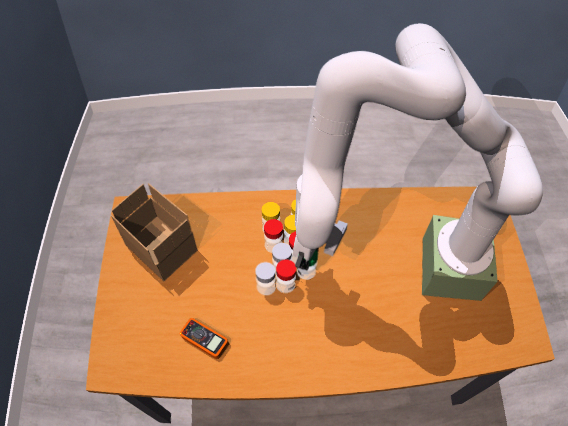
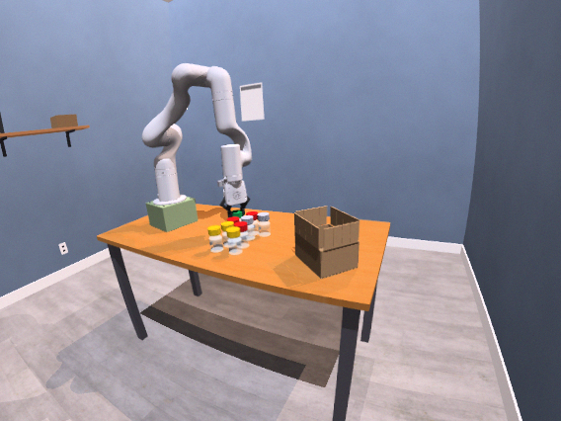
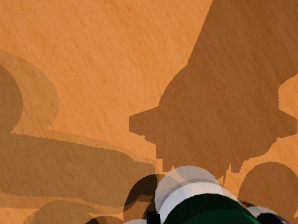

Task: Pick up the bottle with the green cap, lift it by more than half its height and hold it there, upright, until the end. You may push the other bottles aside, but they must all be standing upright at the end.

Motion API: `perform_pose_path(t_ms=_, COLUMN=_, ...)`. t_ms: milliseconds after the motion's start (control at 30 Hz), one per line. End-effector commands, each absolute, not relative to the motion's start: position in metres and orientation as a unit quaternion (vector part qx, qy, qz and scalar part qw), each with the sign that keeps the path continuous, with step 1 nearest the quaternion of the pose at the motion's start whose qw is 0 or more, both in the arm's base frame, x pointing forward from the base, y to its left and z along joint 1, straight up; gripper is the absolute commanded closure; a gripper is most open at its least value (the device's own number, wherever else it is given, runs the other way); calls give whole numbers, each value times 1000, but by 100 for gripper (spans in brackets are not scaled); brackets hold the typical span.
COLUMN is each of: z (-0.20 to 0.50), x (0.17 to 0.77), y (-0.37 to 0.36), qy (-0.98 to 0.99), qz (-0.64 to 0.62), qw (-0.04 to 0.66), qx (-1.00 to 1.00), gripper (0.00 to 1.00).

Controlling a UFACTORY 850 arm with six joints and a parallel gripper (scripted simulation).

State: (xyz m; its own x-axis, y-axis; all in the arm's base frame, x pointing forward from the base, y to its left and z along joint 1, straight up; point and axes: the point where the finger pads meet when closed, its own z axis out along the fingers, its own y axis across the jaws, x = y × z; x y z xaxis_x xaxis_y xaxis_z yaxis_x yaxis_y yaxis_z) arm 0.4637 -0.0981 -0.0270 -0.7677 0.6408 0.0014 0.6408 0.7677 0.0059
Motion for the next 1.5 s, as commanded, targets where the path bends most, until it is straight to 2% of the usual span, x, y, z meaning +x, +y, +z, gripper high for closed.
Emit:
perform_pose_path(t_ms=0, z=-22, x=465, y=-98, qy=940, qz=3, qw=1, qx=341, gripper=100)
perform_pose_path(t_ms=1467, z=20, x=465, y=-99, qy=940, qz=3, qw=1, qx=341, gripper=100)
